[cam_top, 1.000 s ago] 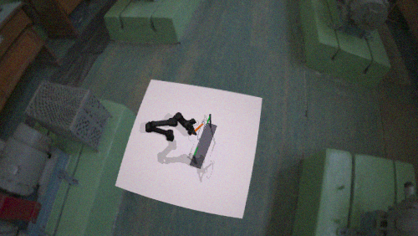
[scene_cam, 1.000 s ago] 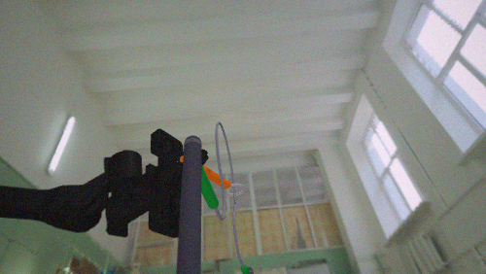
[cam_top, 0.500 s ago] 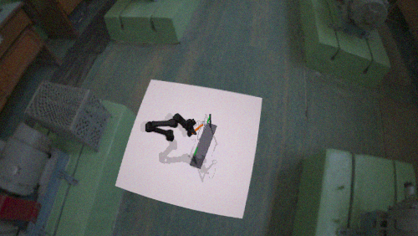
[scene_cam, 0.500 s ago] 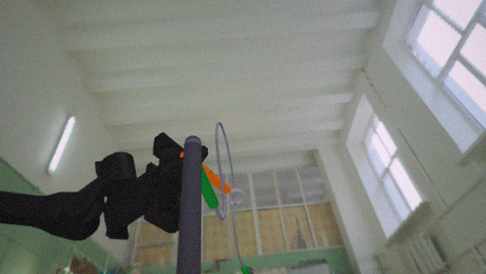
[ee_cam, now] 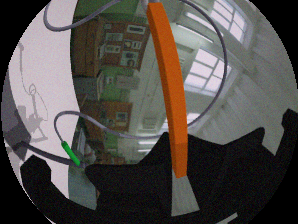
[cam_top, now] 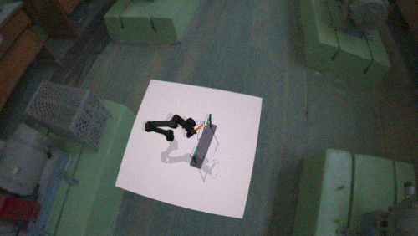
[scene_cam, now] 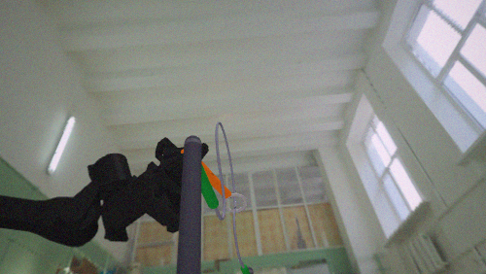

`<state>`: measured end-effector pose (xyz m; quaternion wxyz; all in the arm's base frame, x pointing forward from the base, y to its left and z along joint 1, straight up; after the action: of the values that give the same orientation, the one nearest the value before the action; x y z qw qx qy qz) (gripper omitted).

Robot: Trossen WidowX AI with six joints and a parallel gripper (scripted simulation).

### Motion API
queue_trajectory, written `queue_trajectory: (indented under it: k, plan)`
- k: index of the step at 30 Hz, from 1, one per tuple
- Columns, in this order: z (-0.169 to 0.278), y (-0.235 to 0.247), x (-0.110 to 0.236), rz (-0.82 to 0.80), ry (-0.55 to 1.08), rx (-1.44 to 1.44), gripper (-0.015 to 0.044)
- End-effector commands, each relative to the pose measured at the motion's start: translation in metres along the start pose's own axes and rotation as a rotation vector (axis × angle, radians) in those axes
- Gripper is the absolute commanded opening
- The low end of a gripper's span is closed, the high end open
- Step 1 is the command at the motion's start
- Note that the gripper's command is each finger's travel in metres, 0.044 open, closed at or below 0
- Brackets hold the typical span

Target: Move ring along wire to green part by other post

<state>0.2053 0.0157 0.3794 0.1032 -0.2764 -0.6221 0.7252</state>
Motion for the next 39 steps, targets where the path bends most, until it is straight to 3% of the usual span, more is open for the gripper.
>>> queue_trajectory:
  k: [1, 23, 39]
  plan:
    - [0.001, 0.001, 0.000, 0.026, -0.012, 0.052, -0.0150]
    - [0.007, 0.007, -0.001, 0.115, -0.055, 0.243, -0.0150]
    - [0.011, 0.026, 0.005, 0.100, 0.016, 0.175, -0.0150]
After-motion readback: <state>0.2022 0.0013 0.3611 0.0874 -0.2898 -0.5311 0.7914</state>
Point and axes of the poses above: the point midway between the two fingers, 35 mm back from their tips, its own x axis back along the fingers, its own y axis across the jaws, z = x × y, the point moved 9 cm from there along x, back along the fingers, and after that the axes turned 13 degrees about -x, right-handed, at the moved point
